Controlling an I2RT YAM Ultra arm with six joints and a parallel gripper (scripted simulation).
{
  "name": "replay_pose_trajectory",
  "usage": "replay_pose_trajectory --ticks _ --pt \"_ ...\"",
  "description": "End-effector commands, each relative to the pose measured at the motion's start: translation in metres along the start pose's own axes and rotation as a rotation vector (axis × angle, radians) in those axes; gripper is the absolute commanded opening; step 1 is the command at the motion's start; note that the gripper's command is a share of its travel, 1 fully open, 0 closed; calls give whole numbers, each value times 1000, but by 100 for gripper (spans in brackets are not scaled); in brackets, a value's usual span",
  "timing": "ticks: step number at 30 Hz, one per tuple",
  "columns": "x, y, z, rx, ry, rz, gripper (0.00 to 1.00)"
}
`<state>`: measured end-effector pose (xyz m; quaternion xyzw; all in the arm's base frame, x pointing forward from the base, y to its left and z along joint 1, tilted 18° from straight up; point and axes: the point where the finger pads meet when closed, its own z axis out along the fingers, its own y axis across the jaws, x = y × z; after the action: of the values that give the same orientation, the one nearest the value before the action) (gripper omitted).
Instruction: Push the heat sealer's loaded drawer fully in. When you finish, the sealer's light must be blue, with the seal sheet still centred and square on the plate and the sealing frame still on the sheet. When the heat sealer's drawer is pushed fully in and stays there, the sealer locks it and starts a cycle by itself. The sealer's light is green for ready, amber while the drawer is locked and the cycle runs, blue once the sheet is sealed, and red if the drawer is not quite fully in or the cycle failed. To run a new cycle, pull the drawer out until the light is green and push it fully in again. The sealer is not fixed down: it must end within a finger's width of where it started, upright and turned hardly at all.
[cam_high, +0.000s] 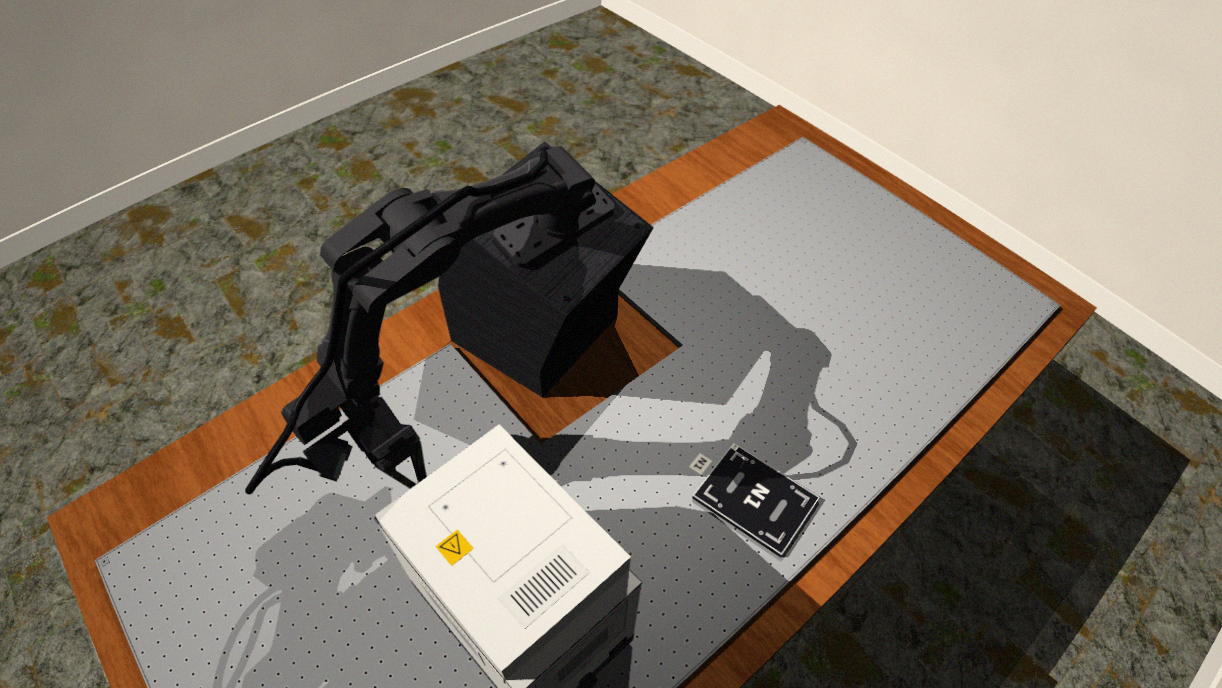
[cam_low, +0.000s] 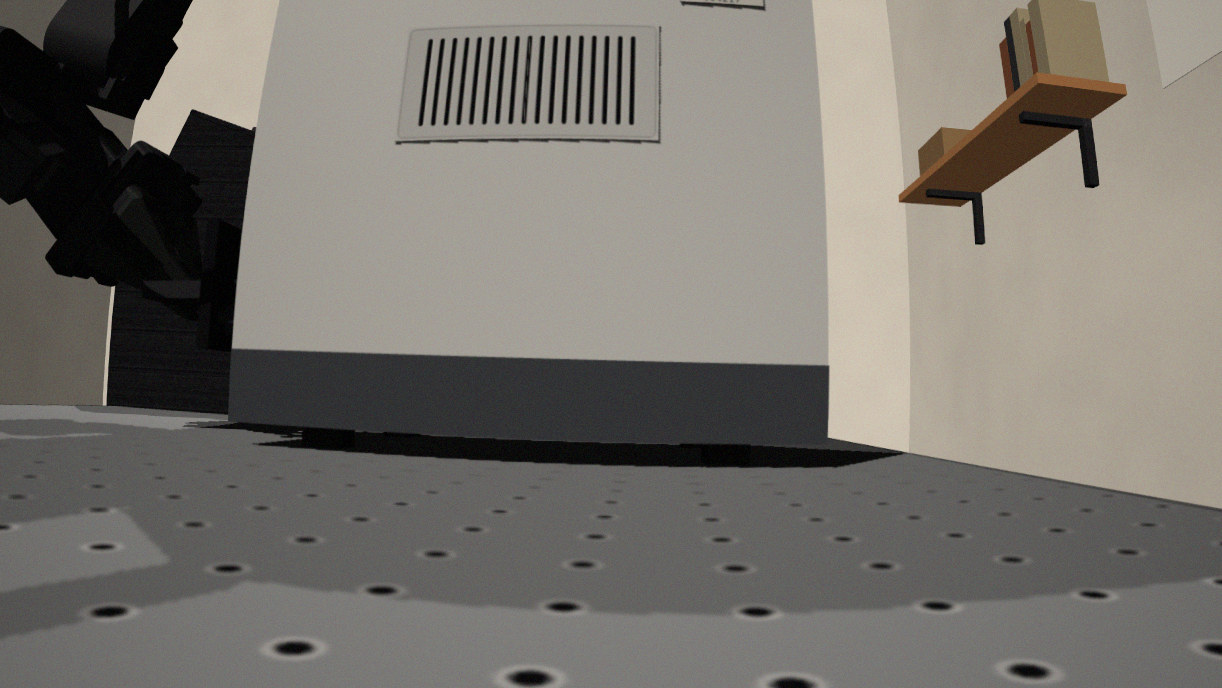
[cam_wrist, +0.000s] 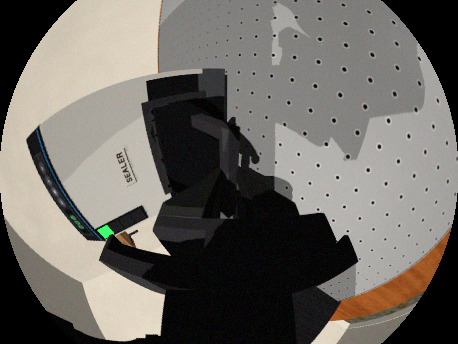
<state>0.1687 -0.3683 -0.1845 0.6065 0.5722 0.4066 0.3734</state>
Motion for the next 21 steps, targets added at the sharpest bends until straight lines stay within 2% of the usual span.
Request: replay_pose_trajectory --ticks 1,9,12,21 --pt "0 14 3 -31 -13 -11 0" --pt "0 23 14 -31 -12 -12 0" --pt "3 19 15 -30 -8 -1 0" --pt "-4 16 12 -23 -20 -6 0"
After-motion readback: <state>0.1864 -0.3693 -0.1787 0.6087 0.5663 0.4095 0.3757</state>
